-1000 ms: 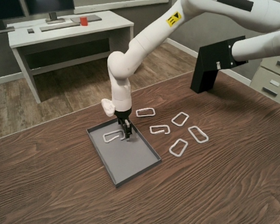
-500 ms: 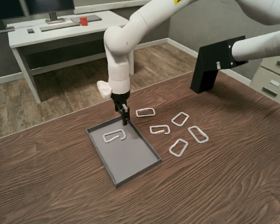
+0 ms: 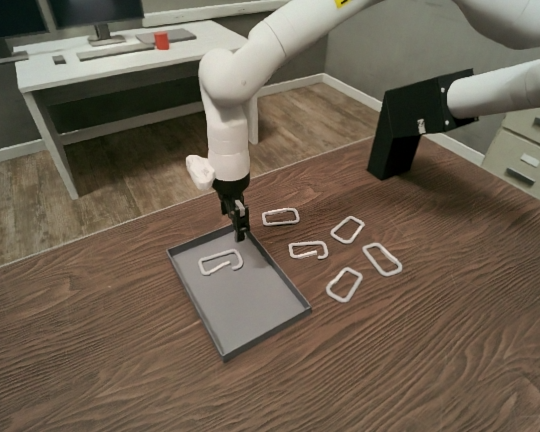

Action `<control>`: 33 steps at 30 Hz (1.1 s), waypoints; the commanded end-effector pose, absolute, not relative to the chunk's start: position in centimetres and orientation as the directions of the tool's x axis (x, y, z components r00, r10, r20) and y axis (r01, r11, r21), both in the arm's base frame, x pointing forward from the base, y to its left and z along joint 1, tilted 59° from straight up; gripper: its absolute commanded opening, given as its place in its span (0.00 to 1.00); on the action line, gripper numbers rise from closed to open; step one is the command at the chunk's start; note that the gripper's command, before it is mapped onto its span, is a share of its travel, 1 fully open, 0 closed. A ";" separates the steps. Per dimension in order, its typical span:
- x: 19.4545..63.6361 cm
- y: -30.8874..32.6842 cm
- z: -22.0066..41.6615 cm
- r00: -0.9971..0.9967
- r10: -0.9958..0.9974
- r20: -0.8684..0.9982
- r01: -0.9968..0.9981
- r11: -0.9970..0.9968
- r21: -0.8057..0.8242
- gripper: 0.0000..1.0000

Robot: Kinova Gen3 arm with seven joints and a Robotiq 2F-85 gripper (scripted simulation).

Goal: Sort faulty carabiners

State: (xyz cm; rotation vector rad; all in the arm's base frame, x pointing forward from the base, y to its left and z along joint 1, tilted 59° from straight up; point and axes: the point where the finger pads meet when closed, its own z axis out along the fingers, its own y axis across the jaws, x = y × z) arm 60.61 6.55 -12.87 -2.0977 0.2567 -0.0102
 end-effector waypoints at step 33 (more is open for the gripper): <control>50.0 10.2 -9.5 0.939 -0.245 -0.242 -0.332 -0.465 -0.821 1.00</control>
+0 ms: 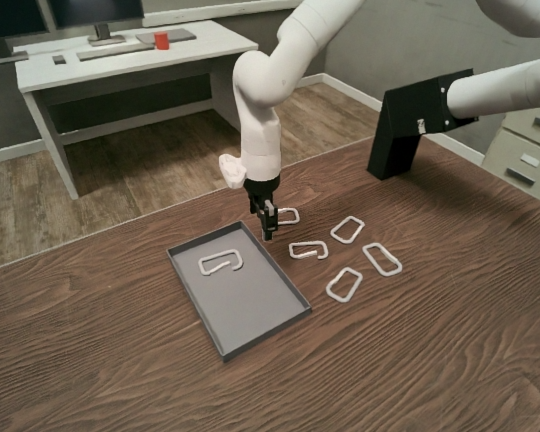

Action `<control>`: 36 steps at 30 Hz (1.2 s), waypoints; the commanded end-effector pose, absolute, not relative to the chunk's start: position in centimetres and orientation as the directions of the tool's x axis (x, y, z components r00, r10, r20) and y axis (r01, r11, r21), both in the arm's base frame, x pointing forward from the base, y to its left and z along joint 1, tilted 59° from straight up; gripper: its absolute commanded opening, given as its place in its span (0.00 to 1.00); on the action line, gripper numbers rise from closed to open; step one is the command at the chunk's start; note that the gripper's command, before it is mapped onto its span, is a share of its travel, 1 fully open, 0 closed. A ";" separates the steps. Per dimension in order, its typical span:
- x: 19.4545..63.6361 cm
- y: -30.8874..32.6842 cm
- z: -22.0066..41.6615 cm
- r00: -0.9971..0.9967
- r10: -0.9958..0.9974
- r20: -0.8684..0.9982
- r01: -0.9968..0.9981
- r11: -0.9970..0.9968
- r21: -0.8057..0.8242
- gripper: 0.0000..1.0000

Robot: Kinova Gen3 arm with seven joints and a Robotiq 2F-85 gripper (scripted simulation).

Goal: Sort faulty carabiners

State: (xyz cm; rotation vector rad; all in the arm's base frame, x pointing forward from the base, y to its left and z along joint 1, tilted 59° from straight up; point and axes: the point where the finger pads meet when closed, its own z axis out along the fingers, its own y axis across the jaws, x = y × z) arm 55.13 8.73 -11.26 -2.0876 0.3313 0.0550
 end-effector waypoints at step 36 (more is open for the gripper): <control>41.2 12.4 -6.3 0.891 -0.299 -0.342 -0.446 -0.436 -0.782 1.00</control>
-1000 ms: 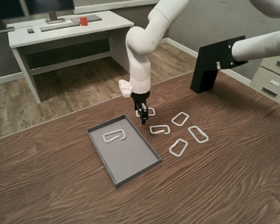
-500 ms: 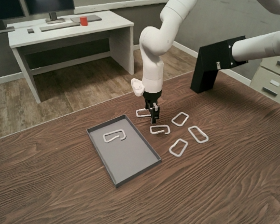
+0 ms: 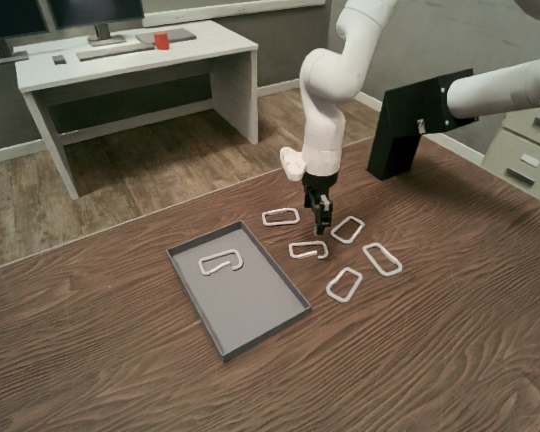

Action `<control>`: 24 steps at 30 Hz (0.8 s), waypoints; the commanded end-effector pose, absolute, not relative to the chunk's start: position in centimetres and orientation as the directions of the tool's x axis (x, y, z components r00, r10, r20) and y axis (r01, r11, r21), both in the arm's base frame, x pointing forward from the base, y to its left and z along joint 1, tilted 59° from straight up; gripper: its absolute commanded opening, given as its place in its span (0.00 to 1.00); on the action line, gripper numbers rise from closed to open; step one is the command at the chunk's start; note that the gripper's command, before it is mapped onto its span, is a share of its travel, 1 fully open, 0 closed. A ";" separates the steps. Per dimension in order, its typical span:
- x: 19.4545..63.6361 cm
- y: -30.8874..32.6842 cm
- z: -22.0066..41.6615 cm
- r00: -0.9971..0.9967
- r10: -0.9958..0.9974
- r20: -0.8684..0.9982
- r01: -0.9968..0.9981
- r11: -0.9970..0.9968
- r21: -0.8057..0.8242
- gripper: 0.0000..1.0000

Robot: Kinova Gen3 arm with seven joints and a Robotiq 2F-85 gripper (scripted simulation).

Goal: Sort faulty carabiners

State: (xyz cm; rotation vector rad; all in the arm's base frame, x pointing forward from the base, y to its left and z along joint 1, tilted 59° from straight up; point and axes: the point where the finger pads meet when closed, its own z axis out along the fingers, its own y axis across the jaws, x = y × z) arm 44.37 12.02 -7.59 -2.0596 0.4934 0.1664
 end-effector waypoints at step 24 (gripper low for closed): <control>41.5 15.0 -7.8 0.891 -0.297 -0.344 -0.447 -0.435 -0.782 1.00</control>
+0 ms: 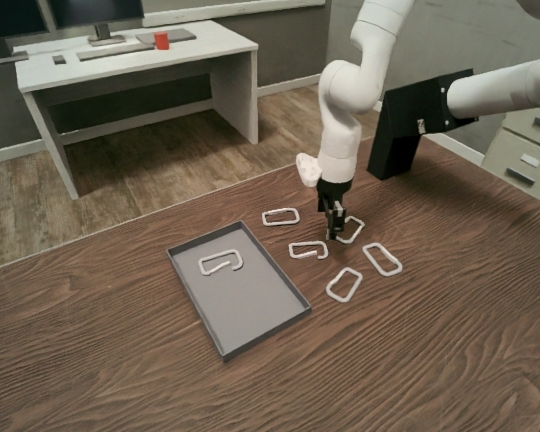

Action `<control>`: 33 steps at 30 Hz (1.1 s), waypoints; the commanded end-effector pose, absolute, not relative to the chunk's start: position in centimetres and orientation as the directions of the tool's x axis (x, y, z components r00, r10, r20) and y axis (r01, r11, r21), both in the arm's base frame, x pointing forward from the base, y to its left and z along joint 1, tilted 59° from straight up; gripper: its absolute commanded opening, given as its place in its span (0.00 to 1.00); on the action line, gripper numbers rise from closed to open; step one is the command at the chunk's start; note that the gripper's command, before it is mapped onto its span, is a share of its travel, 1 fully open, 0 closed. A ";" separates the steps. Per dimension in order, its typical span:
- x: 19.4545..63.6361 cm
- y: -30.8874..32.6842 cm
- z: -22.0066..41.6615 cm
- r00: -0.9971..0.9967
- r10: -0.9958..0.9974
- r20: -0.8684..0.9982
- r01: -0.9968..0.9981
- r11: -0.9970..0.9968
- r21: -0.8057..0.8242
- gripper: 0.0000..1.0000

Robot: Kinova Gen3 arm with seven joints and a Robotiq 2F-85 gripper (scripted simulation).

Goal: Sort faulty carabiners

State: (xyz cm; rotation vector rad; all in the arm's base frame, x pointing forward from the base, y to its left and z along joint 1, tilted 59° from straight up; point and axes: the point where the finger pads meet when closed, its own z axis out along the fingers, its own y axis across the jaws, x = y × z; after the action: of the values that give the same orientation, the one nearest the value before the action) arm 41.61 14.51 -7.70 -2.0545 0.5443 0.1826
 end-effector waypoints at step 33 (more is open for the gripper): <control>42.2 21.1 -11.6 0.889 -0.304 -0.342 -0.449 -0.433 -0.782 1.00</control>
State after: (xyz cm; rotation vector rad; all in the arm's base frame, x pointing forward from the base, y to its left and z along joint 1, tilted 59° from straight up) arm 42.36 20.61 -11.49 -2.0532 0.5511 0.1759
